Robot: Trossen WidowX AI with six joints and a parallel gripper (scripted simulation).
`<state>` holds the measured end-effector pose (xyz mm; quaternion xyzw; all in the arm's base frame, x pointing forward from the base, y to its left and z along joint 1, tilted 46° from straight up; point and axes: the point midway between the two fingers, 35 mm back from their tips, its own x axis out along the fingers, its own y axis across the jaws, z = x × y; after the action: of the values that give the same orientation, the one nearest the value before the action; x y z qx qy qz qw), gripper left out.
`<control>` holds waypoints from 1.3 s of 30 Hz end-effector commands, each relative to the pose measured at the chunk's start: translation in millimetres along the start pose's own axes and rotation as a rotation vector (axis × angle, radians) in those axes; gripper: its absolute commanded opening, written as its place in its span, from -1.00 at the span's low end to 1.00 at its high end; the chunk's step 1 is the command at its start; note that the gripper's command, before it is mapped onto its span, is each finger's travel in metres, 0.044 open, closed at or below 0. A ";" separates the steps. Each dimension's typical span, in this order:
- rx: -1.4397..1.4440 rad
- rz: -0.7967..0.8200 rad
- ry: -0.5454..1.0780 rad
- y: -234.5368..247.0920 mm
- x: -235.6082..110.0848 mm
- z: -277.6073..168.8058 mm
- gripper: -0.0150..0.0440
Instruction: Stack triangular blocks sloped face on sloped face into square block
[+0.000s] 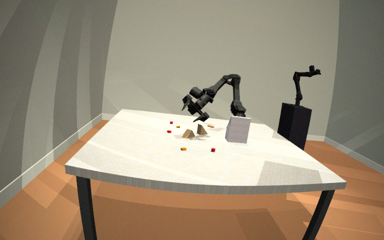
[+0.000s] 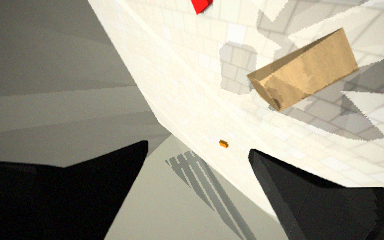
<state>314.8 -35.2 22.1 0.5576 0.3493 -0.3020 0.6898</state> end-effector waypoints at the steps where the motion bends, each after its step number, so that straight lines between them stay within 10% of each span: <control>1: -0.789 -0.089 -0.037 -20.7 -19.1 20.4 1.00; 31: -2.306 -0.277 0.133 -59.2 -55.1 45.8 1.00; 39: -2.324 -0.278 0.137 -59.6 -55.5 46.0 1.00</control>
<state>256.1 -82.7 39.9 -0.3005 0.5109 0.0764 0.8018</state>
